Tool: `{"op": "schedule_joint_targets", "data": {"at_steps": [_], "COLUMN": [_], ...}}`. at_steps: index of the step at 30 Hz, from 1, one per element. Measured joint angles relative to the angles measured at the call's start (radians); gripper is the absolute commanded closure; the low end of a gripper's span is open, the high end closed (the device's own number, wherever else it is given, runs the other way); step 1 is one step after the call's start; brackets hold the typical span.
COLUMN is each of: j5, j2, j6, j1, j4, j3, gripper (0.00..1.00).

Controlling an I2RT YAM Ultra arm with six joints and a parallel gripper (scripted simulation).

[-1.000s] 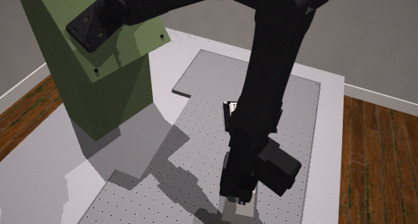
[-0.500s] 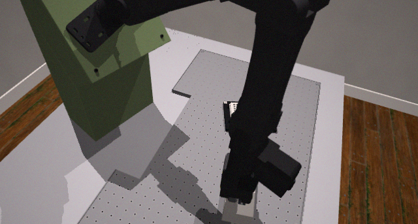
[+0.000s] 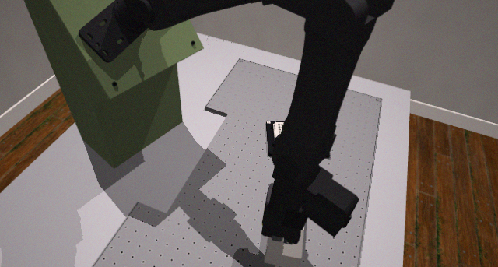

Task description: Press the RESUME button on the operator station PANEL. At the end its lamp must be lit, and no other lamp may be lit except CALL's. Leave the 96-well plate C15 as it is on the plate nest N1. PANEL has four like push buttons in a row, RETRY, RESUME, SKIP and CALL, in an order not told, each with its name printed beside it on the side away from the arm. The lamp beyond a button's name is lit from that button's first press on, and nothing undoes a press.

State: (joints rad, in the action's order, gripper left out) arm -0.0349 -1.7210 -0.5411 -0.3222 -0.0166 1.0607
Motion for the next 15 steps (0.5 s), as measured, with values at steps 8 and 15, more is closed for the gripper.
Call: {"op": "schedule_joint_targets", "data": {"at_steps": [8,15], "j5": [0.0,0.0], "j2": [-0.011,-0.011], "j6": [0.0,0.0], "j1": [0.0,0.0], "j4": [0.0,0.0], "j3": [0.008,0.008], "gripper": [1.0,1.0]}}
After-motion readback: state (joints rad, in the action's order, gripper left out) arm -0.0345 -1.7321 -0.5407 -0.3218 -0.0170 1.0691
